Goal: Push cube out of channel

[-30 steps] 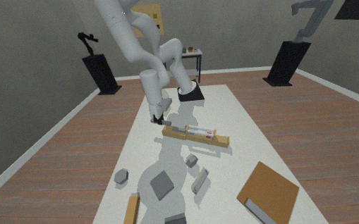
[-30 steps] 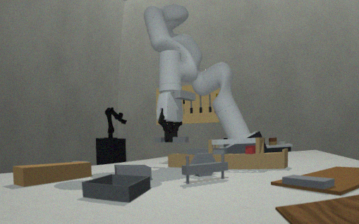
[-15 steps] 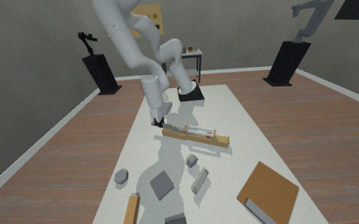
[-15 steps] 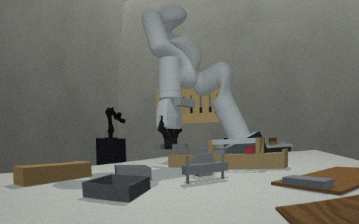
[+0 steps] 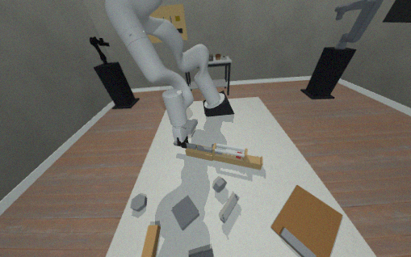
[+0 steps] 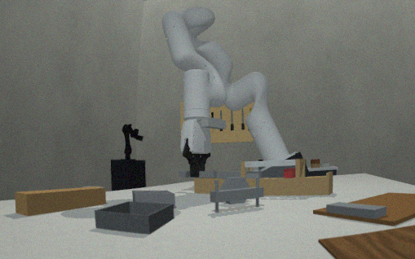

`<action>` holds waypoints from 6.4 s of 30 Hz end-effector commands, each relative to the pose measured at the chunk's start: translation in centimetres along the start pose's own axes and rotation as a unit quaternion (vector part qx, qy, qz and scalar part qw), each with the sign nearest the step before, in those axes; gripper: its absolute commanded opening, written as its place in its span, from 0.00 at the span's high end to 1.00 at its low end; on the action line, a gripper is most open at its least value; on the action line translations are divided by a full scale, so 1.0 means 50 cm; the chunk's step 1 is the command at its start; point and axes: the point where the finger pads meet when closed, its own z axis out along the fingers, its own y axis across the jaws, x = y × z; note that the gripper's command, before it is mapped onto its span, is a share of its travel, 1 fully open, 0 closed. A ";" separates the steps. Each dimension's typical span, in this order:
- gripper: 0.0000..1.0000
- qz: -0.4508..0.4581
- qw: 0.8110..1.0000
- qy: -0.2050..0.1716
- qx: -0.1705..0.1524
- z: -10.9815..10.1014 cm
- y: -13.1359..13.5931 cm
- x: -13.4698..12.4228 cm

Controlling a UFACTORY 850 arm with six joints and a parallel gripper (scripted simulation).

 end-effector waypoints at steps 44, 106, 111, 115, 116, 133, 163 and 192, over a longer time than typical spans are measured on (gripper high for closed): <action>1.00 0.000 1.000 0.000 -0.001 -0.001 0.002 0.096; 1.00 0.000 1.000 0.000 -0.001 -0.001 0.003 0.299; 1.00 0.000 1.000 0.000 -0.001 -0.001 0.003 0.299; 1.00 0.000 1.000 0.000 -0.001 -0.001 0.003 0.299; 1.00 0.000 1.000 0.000 -0.001 -0.001 0.003 0.299; 0.61 0.000 1.000 0.000 -0.001 -0.001 0.003 0.299; 0.61 0.000 1.000 0.000 -0.001 -0.139 0.003 0.299; 1.00 0.000 1.000 0.000 -0.001 -0.055 0.003 0.110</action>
